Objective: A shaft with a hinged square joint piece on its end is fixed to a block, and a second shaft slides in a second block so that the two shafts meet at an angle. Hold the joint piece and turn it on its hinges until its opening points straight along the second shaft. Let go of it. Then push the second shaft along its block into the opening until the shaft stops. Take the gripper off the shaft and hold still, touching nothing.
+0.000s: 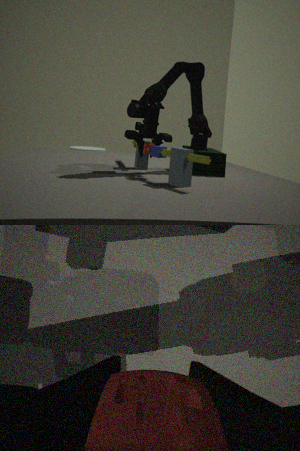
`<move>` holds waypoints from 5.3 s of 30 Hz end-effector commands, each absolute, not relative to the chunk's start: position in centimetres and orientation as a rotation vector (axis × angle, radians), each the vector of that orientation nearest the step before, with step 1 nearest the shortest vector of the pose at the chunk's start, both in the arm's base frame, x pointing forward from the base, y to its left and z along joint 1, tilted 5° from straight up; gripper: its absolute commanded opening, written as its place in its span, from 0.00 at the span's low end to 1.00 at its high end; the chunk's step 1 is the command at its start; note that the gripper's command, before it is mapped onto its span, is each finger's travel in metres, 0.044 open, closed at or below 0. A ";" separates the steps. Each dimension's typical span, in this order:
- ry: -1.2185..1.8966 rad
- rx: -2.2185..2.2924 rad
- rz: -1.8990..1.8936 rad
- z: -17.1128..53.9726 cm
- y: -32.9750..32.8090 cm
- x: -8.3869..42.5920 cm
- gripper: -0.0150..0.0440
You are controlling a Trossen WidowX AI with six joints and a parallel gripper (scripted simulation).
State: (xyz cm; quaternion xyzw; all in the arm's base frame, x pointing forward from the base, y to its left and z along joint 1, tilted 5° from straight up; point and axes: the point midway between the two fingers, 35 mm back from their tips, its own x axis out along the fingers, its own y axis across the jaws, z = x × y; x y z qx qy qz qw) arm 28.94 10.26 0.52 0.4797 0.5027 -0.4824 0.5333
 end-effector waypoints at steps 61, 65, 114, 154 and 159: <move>1.223 1.338 -1.213 -0.1 10.3 28.2 0.81; 1.223 1.338 -1.213 -0.1 10.3 28.2 0.99; 1.461 0.708 -0.656 9.6 9.8 28.9 1.00; 1.585 0.366 -0.137 15.2 7.5 28.0 1.00; 1.604 0.531 -0.230 14.3 6.6 28.1 1.00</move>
